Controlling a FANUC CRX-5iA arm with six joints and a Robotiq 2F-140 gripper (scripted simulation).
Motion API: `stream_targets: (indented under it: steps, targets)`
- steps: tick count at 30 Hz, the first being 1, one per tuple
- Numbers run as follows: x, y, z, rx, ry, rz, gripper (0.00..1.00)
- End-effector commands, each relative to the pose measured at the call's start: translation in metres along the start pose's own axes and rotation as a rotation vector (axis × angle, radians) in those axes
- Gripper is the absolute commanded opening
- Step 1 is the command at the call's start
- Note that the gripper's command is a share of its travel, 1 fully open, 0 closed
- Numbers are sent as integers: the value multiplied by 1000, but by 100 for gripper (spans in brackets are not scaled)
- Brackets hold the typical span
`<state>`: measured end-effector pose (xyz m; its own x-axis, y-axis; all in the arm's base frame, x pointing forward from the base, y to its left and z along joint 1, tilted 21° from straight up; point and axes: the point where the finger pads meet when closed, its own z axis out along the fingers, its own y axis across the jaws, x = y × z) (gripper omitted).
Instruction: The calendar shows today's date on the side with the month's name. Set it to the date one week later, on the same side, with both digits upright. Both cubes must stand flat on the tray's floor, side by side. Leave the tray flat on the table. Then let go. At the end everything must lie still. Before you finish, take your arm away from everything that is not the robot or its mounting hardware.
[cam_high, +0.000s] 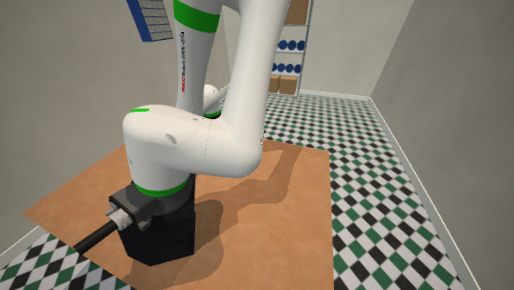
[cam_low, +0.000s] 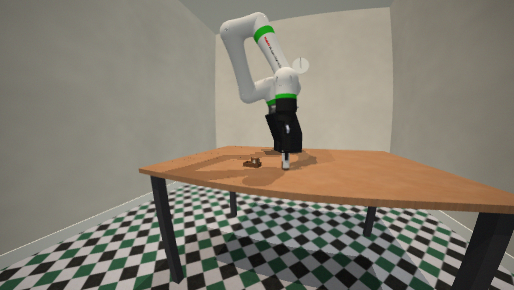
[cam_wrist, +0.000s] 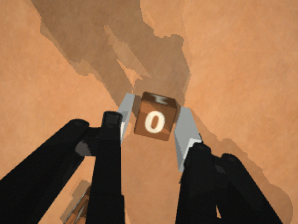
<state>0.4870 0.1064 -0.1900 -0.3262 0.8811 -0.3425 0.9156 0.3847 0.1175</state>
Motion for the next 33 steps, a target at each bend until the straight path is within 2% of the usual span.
stream_targets:
  steps: [1,11,16,23,25,33]
  targets:
    - [0,0,0,0,0,0,29]
    - [0,0,-1,0,0,0,29]
    - [0,0,-8,0,0,0,29]
    - [0,0,-36,0,0,0,29]
    - [0,0,-36,0,0,0,29]
    - [0,0,-79,0,0,0,29]
